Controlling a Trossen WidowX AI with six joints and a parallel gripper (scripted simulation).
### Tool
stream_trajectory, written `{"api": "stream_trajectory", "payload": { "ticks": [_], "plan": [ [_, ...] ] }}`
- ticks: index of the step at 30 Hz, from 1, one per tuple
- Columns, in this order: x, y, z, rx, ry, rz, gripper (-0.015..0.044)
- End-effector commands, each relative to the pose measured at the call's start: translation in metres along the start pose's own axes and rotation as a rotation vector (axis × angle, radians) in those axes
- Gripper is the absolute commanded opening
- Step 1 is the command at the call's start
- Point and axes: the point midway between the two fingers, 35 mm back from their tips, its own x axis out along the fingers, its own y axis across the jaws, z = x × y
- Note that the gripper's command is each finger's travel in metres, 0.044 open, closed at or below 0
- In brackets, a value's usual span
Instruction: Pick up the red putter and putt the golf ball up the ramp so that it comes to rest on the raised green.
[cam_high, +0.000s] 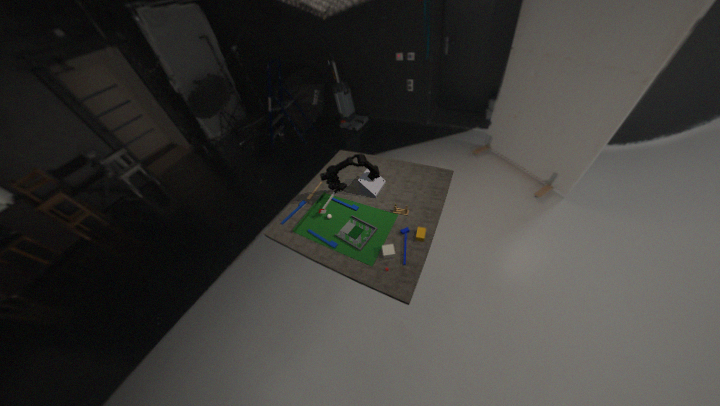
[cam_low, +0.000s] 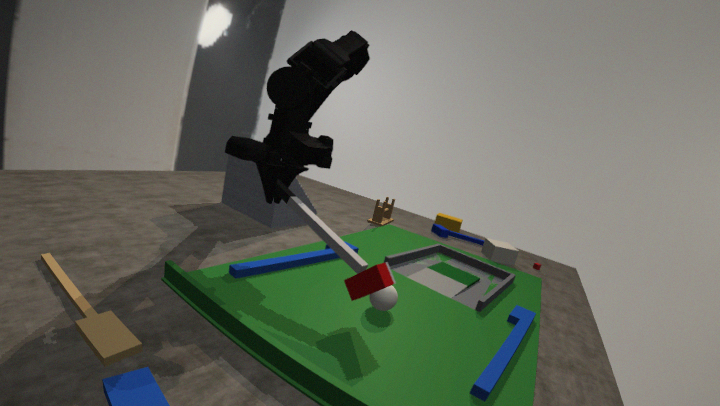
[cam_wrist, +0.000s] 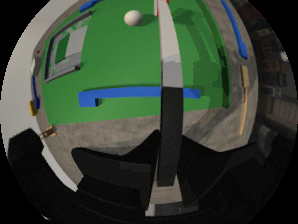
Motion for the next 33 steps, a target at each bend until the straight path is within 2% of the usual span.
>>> {"api": "stream_trajectory", "payload": {
  "ticks": [1, 19, 33],
  "plan": [
    [0.003, 0.0, 0.001, 0.005, -0.009, 0.004, 0.0],
    [0.031, 0.0, 0.001, 0.005, -0.01, 0.005, 0.0],
    [0.028, -0.001, 0.002, -0.002, -0.008, -0.003, 0.0]
  ]
}}
